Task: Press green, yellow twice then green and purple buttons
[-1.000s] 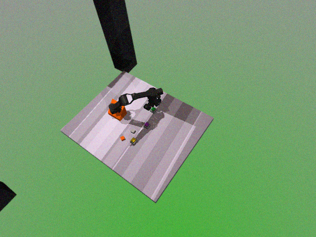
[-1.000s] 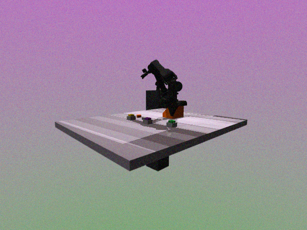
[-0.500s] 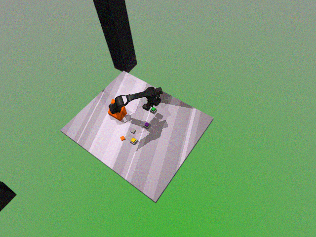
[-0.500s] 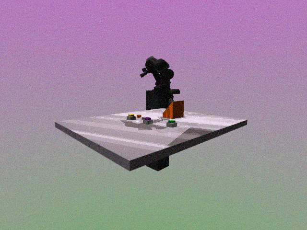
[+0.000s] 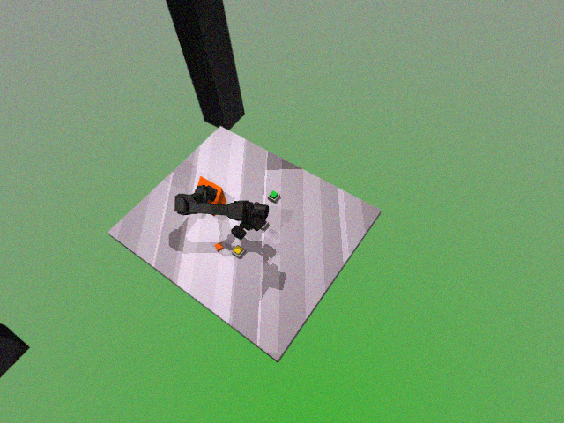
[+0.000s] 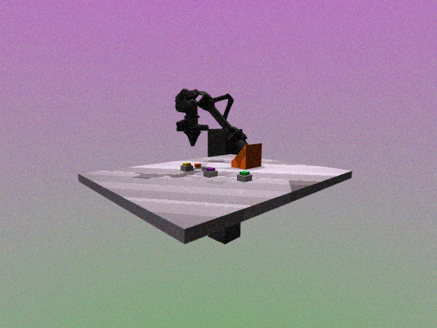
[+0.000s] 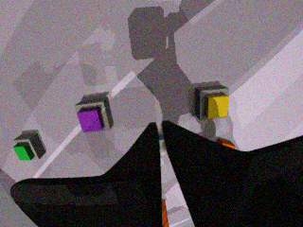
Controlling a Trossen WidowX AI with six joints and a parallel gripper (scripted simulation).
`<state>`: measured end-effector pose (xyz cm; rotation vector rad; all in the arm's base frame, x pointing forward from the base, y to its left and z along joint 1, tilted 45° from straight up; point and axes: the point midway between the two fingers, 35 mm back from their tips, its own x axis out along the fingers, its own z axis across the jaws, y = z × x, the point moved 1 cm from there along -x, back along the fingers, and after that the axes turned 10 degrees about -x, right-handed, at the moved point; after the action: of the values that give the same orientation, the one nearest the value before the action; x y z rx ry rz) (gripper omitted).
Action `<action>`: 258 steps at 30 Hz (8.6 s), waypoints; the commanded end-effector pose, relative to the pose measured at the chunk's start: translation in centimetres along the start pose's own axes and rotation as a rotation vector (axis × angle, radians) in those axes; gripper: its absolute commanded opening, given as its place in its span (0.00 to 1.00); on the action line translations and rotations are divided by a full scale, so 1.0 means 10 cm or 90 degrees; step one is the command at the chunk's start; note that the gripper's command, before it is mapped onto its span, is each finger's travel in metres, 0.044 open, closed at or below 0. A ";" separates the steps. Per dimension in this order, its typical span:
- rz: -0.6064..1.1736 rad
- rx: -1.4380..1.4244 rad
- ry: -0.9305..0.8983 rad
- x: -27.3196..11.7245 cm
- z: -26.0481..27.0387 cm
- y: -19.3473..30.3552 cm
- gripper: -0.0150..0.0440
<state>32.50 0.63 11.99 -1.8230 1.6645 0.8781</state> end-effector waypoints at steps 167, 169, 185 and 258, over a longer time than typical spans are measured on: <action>0.017 -0.003 0.019 0.20 2.79 0.36 0.29; 0.017 -0.003 0.019 0.20 2.79 0.36 0.29; 0.017 -0.003 0.021 0.83 2.77 0.37 0.29; 0.016 -0.005 0.017 0.13 1.71 0.10 0.29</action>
<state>27.98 16.22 -3.71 -1.8409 1.6978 0.8866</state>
